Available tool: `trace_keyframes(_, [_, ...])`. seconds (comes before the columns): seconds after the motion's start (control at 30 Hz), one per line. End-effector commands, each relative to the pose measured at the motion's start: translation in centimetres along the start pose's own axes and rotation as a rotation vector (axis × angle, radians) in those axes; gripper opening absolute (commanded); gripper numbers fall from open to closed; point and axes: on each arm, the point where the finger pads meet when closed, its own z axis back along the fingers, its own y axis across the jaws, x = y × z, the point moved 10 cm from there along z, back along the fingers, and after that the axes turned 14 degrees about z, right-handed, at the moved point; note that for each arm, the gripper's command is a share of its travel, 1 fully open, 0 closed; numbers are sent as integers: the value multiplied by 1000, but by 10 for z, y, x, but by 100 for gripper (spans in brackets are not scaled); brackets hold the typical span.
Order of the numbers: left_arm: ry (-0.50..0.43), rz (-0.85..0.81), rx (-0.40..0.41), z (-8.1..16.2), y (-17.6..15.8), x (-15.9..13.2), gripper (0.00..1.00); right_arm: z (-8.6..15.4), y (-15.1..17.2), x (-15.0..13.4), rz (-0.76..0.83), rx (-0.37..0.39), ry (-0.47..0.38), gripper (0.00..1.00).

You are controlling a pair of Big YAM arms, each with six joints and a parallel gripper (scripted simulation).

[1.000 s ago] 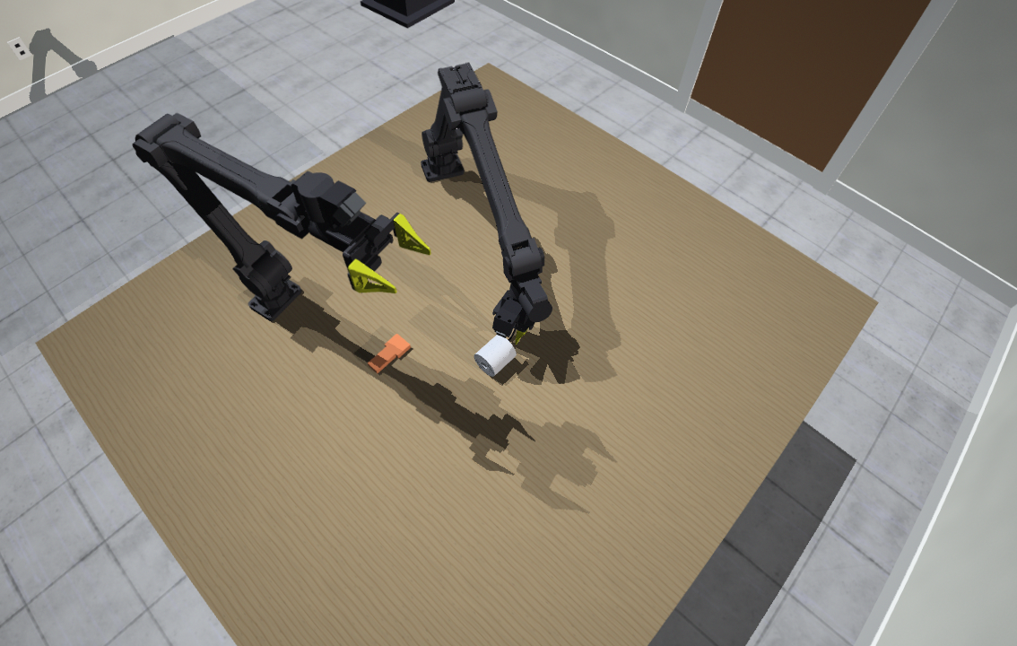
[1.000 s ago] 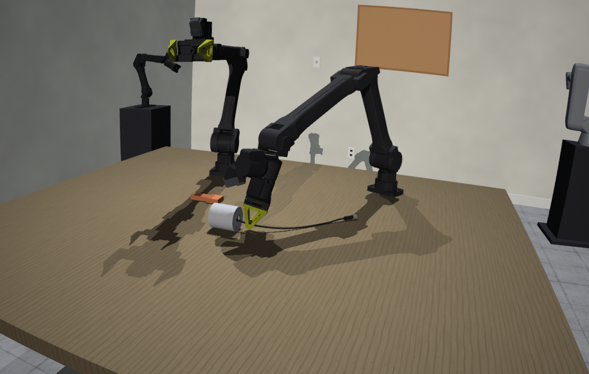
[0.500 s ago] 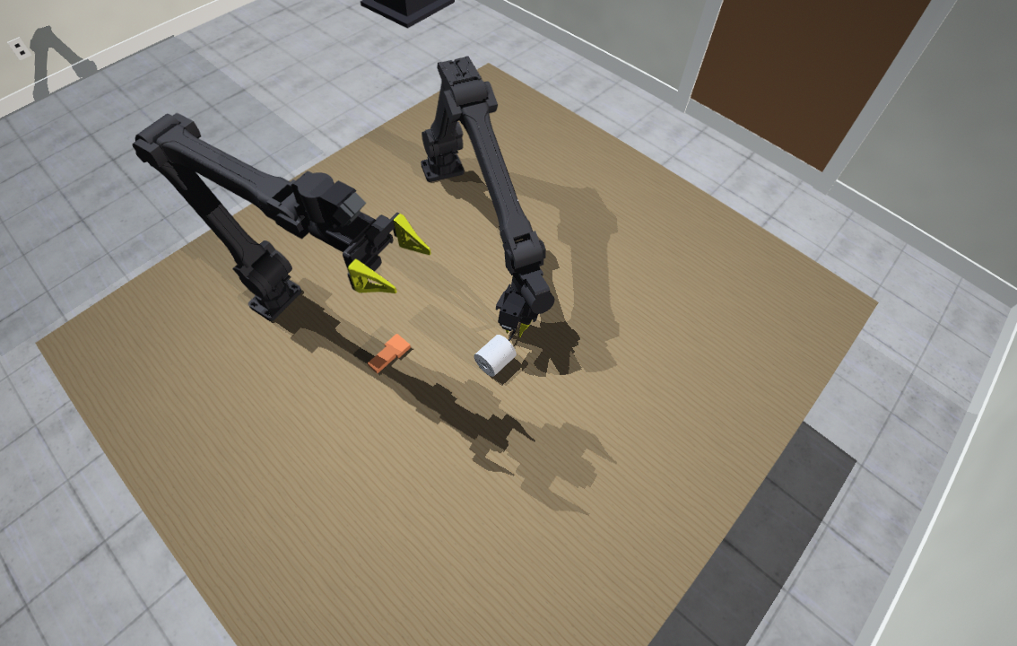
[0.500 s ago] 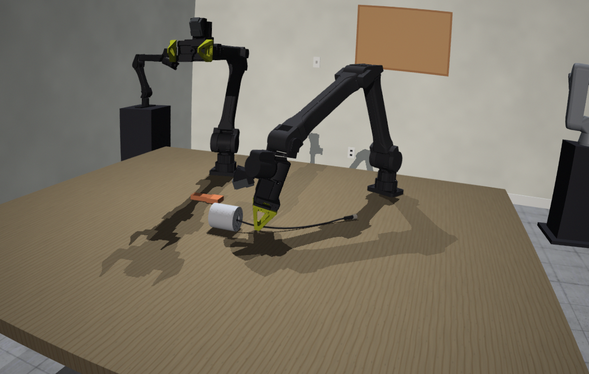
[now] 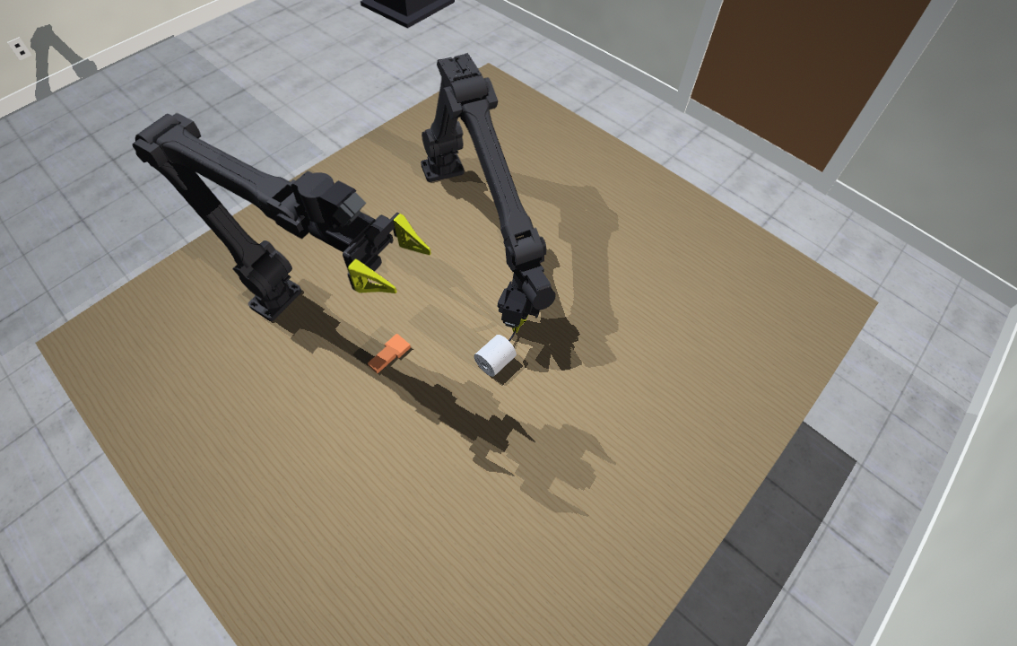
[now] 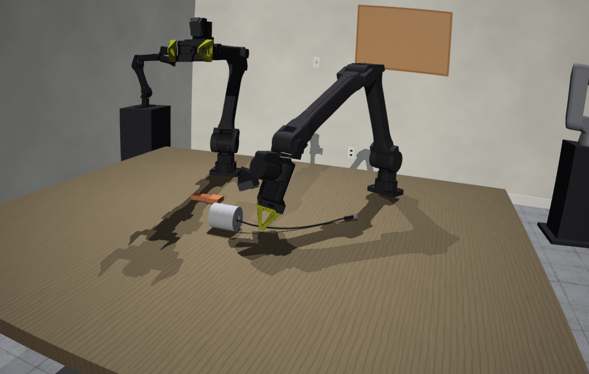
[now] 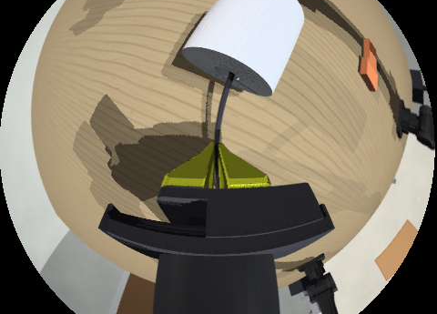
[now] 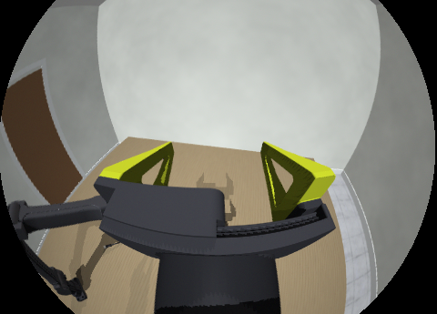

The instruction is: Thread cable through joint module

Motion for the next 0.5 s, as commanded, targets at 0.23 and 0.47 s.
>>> trace_keyframes(0.23, [-4, -25, 0, 7, -12, 6, 0, -2, -9, 19, -7, -19, -30, 96])
trace_keyframes(0.47, [-5, -29, 1, 7, -11, 5, 0, -2, -9, 19, -7, -19, -30, 96])
